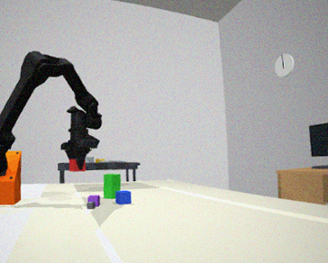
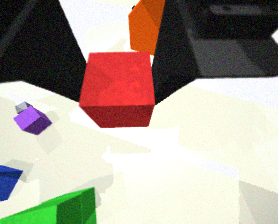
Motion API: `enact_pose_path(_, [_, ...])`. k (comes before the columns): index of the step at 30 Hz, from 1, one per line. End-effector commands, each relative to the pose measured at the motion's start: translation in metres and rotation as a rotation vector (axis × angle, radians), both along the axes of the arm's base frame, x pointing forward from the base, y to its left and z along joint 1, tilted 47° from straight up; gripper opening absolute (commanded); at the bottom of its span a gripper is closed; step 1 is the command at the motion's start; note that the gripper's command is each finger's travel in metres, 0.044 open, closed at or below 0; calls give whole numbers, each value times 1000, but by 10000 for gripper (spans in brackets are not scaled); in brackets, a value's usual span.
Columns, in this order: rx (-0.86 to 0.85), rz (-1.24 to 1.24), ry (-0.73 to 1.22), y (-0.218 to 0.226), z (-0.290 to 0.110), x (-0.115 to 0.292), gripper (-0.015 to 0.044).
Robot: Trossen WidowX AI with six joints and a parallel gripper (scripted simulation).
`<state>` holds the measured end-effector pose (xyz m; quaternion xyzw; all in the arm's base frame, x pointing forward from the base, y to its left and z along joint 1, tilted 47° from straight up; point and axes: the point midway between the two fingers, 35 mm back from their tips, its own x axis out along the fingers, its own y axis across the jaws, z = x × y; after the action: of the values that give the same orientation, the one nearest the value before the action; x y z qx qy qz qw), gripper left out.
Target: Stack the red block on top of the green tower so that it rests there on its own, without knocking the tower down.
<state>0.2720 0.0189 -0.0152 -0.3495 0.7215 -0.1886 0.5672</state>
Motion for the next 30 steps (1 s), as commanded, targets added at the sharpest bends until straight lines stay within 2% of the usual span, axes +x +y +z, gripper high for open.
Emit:
enact_pose_path(1, [11, -3, -17, 15, 14, 5, 0])
enact_pose_path(12, [11, -3, -16, 15, 15, 5, 0])
enact_pose_path(30, [13, -2, -21, 1, 26, 74, 0])
